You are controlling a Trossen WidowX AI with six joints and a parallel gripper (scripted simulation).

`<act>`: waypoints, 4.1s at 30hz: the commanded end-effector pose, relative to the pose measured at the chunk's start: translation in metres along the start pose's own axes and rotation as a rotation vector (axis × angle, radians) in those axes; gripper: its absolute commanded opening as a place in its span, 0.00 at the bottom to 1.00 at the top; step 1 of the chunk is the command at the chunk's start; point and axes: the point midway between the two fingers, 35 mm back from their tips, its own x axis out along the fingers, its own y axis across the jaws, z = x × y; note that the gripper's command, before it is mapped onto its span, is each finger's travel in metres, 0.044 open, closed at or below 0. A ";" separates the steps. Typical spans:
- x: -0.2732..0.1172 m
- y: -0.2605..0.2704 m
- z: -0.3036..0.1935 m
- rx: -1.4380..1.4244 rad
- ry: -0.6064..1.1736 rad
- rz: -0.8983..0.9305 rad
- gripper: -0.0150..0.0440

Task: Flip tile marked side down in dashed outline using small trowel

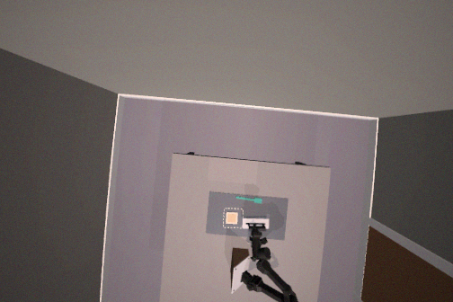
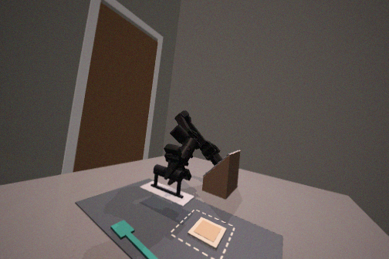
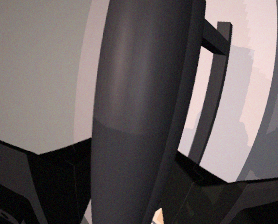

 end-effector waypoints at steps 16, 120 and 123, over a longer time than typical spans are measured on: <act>-0.013 0.016 0.032 0.004 -0.005 0.021 0.25; 0.043 -0.042 0.153 -0.197 0.214 0.021 0.48; 0.043 -0.042 0.153 -0.197 0.214 0.021 0.61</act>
